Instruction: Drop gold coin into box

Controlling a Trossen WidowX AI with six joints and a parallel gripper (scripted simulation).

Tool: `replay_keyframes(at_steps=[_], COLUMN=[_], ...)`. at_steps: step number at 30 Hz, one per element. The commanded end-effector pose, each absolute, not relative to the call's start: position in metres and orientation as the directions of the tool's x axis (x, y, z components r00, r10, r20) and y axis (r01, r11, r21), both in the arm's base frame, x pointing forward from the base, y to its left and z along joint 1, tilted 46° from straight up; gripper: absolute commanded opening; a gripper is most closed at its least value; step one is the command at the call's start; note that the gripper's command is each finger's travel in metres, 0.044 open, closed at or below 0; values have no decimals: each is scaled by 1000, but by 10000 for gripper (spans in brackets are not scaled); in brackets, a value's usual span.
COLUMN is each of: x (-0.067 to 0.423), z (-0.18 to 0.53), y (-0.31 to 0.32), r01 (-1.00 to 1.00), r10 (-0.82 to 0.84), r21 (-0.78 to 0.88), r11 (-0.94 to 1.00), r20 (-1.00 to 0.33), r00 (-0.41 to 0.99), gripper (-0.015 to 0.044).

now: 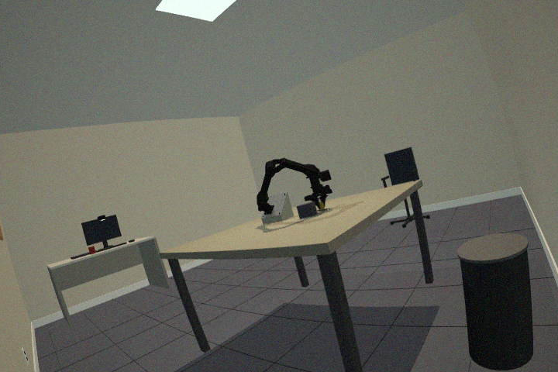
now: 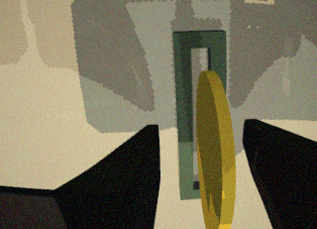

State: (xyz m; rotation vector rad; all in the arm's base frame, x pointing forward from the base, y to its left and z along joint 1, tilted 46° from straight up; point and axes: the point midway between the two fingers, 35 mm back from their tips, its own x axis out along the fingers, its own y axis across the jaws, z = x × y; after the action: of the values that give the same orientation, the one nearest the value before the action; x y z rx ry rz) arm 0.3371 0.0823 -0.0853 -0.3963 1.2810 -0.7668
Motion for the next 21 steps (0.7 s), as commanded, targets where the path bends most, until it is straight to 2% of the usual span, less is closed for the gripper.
replay_keyframes(at_steps=[1, 7, 21], x=[336, 336, 336], z=[-88, -88, -81], y=[79, 79, 88], r01=[282, 282, 282], r10=[-707, -707, -706], r21=[-663, -663, -661], r11=[694, 694, 695], r20=[-701, -701, -703], r00=[91, 91, 91], gripper=[161, 3, 0])
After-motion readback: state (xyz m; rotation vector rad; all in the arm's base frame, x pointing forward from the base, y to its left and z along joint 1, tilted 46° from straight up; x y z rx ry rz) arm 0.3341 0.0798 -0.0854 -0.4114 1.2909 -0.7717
